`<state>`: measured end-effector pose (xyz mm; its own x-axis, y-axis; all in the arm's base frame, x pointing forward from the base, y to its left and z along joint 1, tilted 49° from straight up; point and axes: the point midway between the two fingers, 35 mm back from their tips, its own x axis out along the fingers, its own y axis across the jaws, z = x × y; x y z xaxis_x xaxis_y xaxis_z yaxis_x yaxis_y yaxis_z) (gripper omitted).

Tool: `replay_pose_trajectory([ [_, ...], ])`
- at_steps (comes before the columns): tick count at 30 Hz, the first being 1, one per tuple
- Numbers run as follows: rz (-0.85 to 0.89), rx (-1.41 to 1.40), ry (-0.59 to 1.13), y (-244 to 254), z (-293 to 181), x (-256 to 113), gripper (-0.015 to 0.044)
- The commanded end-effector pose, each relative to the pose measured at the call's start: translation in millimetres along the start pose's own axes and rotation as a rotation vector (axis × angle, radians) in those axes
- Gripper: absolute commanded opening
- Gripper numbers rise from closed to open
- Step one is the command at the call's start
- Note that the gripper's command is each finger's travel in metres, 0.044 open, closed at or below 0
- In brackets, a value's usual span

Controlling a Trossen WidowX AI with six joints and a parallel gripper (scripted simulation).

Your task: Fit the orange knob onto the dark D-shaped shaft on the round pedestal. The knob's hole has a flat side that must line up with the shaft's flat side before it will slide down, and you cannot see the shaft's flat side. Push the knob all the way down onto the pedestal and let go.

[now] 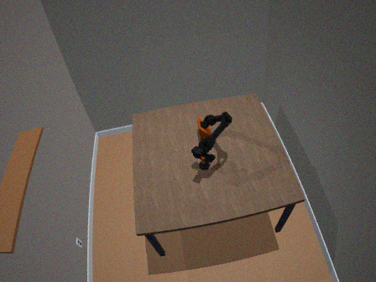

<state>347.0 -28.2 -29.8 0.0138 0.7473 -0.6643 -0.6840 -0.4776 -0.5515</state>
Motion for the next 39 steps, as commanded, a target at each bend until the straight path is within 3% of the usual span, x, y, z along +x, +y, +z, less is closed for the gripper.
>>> replay_pose_trajectory([
  [1,-0.005,-0.014,0.000,-0.8,0.3,0.3,0.0000],
  [39,-0.004,-0.006,0.000,-2.4,1.6,-6.9,0.0000],
])
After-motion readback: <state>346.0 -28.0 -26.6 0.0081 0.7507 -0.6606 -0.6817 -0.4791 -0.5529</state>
